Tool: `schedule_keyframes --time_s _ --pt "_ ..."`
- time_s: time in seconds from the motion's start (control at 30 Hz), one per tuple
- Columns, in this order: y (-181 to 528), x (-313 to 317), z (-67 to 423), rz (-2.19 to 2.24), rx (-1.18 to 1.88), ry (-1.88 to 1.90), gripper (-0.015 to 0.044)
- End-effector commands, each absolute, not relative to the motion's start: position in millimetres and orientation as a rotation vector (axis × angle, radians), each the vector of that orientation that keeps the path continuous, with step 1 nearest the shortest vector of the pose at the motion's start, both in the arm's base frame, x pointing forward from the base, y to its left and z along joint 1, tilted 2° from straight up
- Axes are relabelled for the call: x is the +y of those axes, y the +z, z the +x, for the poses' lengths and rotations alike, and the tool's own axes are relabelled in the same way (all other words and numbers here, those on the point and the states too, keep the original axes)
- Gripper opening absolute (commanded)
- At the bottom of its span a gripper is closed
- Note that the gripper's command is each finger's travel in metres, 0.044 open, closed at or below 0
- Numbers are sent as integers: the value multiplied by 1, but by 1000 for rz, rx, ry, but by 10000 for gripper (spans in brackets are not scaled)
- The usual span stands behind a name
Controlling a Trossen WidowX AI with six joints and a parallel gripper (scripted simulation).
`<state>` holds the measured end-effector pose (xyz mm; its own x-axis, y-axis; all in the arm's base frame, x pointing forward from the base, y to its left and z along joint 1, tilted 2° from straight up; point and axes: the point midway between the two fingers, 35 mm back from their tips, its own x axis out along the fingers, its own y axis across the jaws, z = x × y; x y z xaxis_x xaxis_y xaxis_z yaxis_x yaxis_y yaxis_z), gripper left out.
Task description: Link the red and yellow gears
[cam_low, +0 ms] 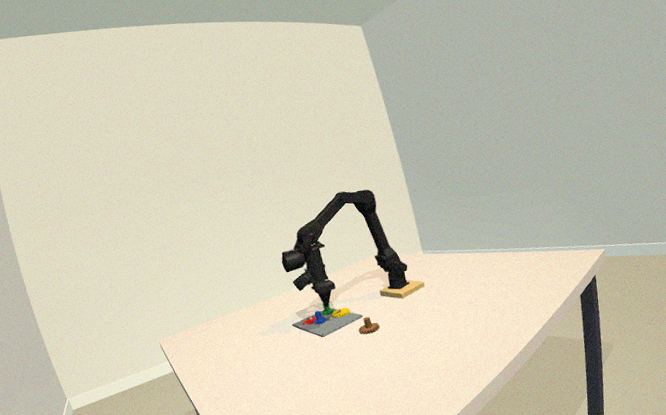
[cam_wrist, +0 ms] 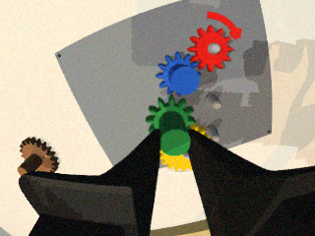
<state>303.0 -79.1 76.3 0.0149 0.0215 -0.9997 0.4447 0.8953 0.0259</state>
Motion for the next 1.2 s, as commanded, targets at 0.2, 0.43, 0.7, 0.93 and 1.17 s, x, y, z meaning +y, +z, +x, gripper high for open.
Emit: schedule_keyframes --time_s 0.2,0.43,0.7,0.93,1.17 --pt "60 -77 301 566 1501 -525 0" --pt "59 -78 301 687 1468 -646 0" --pt "58 -78 302 617 1488 -576 0" --pt "57 -77 301 473 1522 -432 0" --pt "56 -78 301 328 1545 -289 0"
